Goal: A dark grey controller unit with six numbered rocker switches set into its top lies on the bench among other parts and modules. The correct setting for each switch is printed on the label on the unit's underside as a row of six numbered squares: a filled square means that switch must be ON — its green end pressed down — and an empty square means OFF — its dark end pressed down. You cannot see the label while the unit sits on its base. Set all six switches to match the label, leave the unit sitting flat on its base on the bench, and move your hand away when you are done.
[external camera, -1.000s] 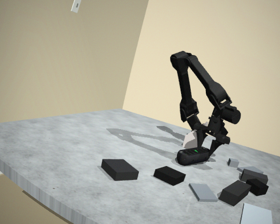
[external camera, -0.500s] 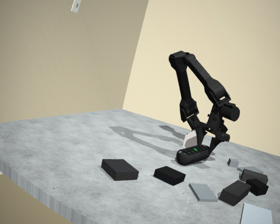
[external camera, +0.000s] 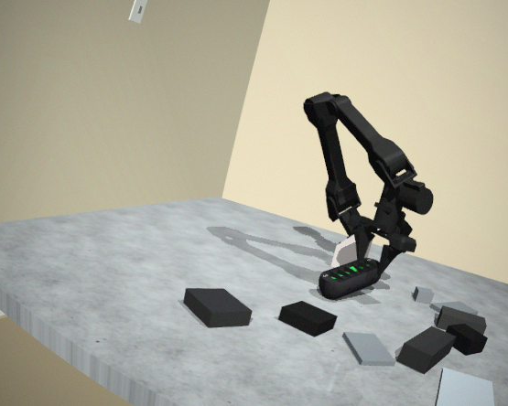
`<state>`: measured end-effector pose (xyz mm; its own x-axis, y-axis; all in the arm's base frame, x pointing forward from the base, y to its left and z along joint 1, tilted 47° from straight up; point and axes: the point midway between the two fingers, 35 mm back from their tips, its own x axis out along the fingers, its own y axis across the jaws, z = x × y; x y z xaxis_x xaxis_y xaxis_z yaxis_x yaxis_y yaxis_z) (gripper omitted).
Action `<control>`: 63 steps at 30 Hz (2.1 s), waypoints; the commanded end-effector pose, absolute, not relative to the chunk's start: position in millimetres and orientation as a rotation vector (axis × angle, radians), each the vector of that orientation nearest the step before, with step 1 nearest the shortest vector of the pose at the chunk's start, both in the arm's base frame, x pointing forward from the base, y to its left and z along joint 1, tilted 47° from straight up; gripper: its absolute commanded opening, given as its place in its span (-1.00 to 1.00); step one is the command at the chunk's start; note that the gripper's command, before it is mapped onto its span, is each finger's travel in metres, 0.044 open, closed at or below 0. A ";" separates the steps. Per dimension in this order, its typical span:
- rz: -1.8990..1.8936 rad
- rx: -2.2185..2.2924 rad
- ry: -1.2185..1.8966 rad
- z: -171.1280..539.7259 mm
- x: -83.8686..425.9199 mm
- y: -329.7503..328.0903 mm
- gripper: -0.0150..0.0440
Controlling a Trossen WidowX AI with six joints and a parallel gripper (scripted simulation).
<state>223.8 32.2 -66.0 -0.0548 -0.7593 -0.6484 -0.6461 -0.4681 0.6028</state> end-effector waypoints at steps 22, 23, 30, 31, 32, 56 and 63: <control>-1.617 2.074 -1.568 -47.1 239.9 36.7 0.64; -1.620 2.073 -1.569 -46.5 240.4 36.8 0.64; -1.639 2.066 -1.573 -42.0 244.2 37.2 0.64; -1.642 2.065 -1.574 -41.3 244.8 37.3 0.64; -1.645 2.064 -1.575 -40.7 245.3 37.3 0.64; -1.711 2.037 -1.591 -25.8 259.1 36.9 0.64; -1.731 2.029 -1.595 -21.6 263.3 36.3 0.64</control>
<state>257.4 38.3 -25.0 -0.1554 -0.6877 -0.7092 -0.6464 -0.4721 0.5994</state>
